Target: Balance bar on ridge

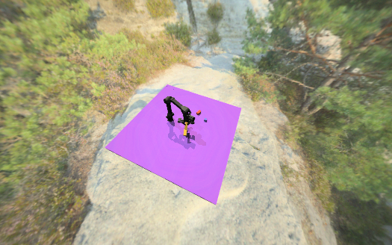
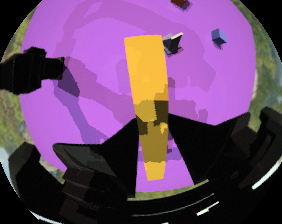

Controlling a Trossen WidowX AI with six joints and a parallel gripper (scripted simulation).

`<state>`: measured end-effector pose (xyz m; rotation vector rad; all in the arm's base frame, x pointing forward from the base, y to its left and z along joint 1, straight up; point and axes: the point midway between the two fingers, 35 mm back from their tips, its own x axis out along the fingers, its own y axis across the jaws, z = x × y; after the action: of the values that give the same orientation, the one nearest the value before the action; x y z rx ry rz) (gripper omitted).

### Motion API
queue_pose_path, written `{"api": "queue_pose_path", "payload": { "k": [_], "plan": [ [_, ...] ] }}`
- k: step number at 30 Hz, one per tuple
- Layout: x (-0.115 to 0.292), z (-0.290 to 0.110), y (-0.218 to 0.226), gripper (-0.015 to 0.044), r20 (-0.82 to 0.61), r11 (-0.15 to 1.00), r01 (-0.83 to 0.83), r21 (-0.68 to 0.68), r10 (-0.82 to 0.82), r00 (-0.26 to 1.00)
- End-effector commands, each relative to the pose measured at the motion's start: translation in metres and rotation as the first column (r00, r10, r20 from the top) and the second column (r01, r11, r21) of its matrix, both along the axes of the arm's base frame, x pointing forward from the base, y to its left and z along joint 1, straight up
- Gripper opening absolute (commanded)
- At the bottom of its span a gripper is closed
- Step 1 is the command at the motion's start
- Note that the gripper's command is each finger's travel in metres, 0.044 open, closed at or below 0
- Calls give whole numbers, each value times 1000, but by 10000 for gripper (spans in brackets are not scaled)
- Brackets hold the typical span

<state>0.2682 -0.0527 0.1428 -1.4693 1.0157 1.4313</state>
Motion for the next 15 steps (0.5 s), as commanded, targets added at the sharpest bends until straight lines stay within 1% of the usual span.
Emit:
{"api": "queue_pose_path", "payload": {
  "k": [1,15],
  "plan": [
    [8,2,14,0,5,999,-48,-4,48,999],
    [19,3,65,0,6,976,-216,-4,216,976]
  ]
}}
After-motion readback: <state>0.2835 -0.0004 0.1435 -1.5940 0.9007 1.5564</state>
